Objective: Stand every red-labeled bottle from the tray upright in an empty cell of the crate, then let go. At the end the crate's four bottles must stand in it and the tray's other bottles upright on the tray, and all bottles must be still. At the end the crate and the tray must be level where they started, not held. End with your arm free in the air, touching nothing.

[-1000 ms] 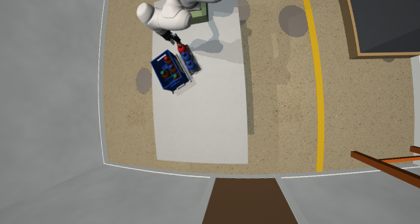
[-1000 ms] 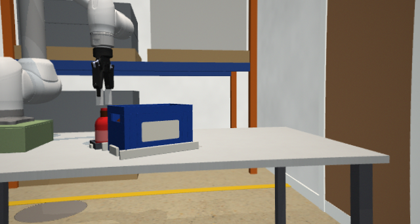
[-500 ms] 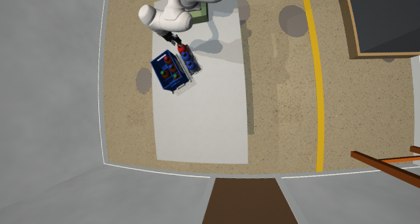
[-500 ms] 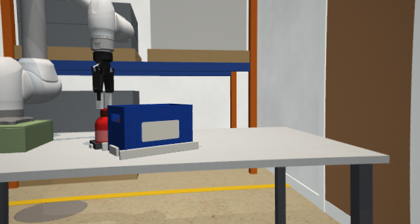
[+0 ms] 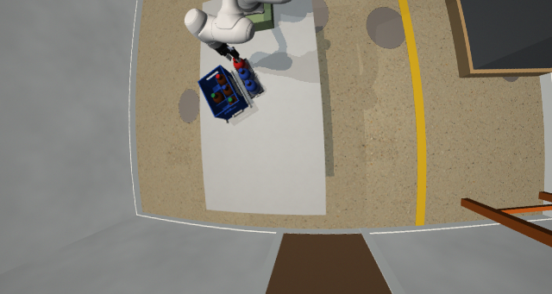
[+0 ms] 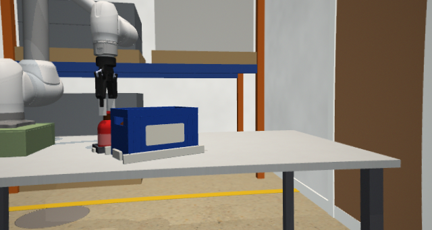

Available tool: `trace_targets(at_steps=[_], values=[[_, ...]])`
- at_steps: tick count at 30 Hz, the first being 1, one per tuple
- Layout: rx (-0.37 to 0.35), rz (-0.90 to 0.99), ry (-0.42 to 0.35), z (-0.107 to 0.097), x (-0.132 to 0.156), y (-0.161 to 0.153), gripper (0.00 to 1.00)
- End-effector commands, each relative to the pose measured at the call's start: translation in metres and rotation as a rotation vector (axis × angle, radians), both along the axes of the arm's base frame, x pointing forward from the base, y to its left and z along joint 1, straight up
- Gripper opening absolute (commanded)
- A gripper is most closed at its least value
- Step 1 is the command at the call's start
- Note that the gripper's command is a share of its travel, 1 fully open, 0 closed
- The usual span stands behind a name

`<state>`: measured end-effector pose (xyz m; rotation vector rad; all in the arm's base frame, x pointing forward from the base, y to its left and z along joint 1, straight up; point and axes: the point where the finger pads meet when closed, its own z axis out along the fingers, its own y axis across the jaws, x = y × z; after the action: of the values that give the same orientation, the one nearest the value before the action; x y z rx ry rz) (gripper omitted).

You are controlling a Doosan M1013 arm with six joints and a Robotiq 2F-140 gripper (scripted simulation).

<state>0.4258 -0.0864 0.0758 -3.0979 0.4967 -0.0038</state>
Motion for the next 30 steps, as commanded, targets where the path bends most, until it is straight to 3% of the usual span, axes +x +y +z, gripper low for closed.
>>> trace_targets(at_steps=[1,30], values=[[0.000,0.000,0.000,-0.0015,0.0000,0.0000,0.38],[0.000,0.000,0.000,-0.0049,0.0000,0.0001,0.38]])
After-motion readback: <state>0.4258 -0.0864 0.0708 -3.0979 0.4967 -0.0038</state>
